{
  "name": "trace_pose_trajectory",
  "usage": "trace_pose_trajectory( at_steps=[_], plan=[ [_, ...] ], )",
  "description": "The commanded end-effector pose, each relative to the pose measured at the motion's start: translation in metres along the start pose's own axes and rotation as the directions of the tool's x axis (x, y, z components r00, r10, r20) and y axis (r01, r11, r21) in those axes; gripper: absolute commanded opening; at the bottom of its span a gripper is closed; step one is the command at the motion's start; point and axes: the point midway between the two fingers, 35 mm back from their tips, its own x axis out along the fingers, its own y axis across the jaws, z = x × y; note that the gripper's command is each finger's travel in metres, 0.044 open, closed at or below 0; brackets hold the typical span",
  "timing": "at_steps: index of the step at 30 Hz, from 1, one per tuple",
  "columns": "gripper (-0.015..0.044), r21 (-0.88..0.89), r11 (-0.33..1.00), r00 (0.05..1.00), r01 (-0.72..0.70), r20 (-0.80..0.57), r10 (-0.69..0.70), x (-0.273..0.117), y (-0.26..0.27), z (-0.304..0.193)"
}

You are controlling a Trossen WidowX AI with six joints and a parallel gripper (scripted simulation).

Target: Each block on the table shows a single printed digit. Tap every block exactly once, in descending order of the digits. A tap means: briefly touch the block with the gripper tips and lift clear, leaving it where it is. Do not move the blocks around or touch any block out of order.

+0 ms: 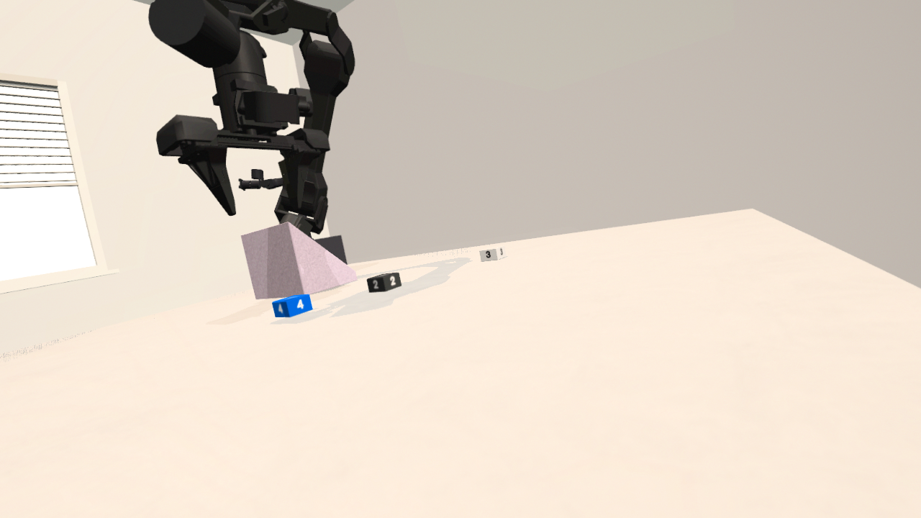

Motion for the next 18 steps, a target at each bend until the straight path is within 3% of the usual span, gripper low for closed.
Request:
trace_pose_trajectory(
  at_steps=[1, 4, 11, 18],
  plan=[
    [0.0400, 0.007, 1.000, 1.000, -0.005, 0.001, 0.005, 0.001, 0.000, 0.000],
    [0.0400, 0.008, 1.000, 1.000, -0.002, 0.001, 0.002, 0.000, 0.011, 0.008],
    [0.0400, 0.007, 1.000, 1.000, -0.011, 0.002, 0.011, 0.000, 0.113, 0.056],
    [0.0400, 0.006, 1.000, 1.000, -0.012, 0.002, 0.012, 0.000, 0.115, 0.057]
  ],
)
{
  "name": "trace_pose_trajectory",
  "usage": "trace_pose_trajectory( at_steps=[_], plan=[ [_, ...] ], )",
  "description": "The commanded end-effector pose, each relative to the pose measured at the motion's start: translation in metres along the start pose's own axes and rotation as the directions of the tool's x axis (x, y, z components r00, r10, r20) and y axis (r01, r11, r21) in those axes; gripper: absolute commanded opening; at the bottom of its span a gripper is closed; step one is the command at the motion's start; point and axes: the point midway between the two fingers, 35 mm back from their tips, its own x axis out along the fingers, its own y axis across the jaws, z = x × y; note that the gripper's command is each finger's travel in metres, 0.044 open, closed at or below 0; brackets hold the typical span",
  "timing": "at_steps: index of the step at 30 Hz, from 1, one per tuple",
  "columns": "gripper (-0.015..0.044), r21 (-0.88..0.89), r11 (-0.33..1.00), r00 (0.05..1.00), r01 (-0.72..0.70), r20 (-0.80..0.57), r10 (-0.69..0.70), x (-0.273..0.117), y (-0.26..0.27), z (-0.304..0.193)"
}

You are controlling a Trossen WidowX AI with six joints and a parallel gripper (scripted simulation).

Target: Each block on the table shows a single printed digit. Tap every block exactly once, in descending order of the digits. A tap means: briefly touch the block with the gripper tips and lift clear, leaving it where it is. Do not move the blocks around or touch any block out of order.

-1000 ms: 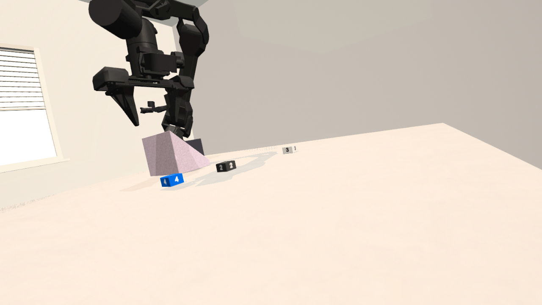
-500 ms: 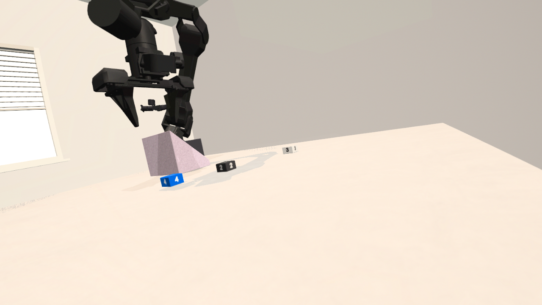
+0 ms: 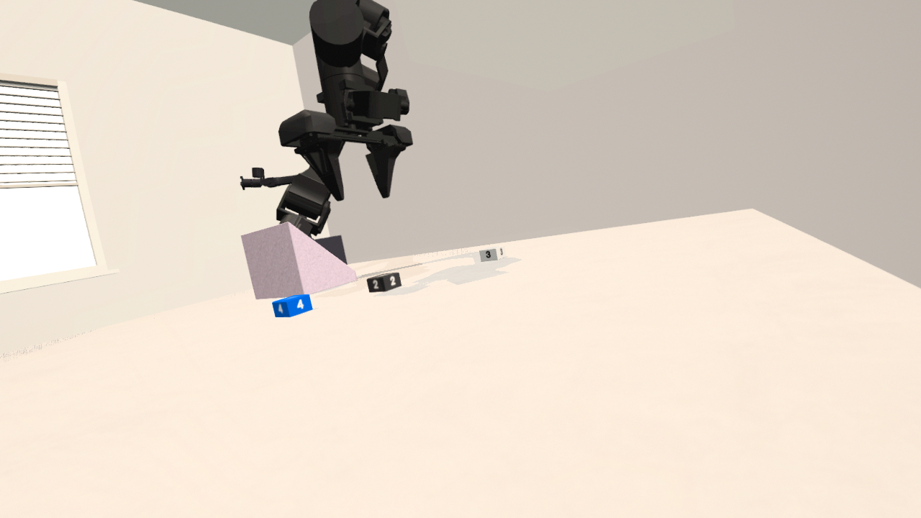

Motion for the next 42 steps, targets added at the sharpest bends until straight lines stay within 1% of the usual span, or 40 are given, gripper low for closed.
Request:
trace_pose_trajectory(
  at_steps=[1, 18, 20, 25, 31, 33, 42],
  plan=[
    [0.0400, 0.013, 1.000, 1.000, -0.006, 0.004, 0.006, 0.000, 0.006, 0.000],
    [0.0400, 0.012, 1.000, 1.000, -0.001, 0.003, 0.001, -0.001, 0.011, 0.004],
    [0.0400, 0.009, 1.000, 1.000, 0.011, 0.002, -0.011, -0.002, 0.027, 0.016],
    [0.0400, -0.006, 0.999, 0.999, 0.035, 0.007, -0.035, -0.003, 0.098, 0.051],
    [0.0400, 0.009, 1.000, 1.000, -0.008, 0.008, 0.008, -0.003, 0.182, 0.071],
    [0.0400, 0.010, 1.000, 1.000, -0.014, 0.007, 0.014, -0.003, 0.192, 0.072],
    [0.0400, 0.010, 1.000, 1.000, -0.014, 0.006, 0.014, -0.003, 0.192, 0.072]
  ],
)
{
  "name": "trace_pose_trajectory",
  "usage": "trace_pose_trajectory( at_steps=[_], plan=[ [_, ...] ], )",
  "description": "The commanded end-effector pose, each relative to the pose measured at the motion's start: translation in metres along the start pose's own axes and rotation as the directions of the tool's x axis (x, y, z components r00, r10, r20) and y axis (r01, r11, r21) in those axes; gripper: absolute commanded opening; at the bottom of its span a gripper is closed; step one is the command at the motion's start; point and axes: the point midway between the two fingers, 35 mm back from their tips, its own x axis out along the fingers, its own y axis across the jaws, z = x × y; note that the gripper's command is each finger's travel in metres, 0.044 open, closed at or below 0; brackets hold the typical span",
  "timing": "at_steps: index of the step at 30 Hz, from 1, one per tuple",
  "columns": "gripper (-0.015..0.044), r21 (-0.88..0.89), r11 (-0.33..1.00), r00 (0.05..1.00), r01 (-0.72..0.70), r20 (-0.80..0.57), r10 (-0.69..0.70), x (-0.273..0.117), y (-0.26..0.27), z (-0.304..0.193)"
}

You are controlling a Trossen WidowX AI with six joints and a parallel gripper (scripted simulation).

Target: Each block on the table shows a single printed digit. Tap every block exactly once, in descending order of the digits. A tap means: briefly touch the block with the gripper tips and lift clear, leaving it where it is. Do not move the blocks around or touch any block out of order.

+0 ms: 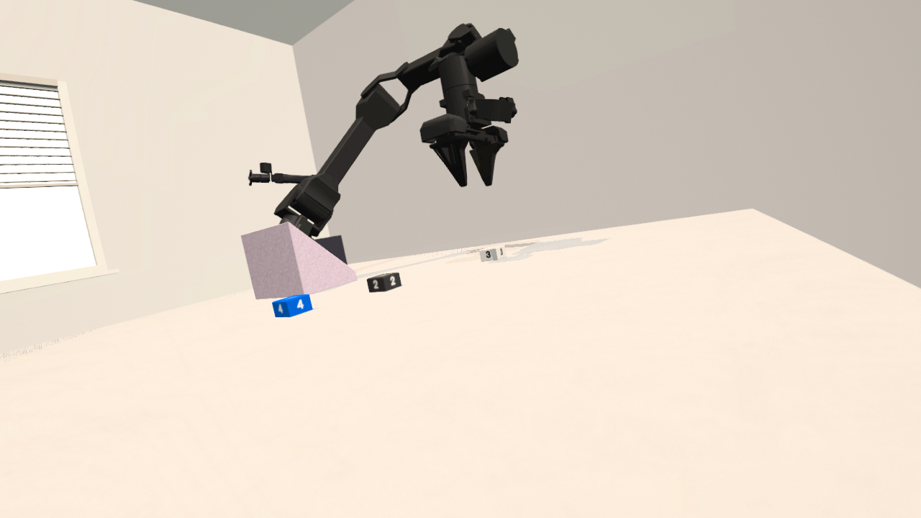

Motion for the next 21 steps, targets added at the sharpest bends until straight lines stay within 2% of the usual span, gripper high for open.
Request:
trace_pose_trajectory(
  at_steps=[1, 14, 18, 21],
  plan=[
    [0.0400, 0.002, 1.000, 1.000, -0.004, 0.003, 0.004, -0.001, 0.005, 0.000],
    [0.0400, 0.002, 1.000, 1.000, -0.002, 0.004, 0.002, -0.001, 0.001, 0.001],
    [0.0400, 0.010, 0.999, 0.999, 0.038, 0.015, -0.038, -0.007, -0.076, 0.000],
    [0.0400, 0.014, 0.999, 0.999, 0.051, 0.015, -0.051, -0.010, -0.114, -0.007]
  ],
)
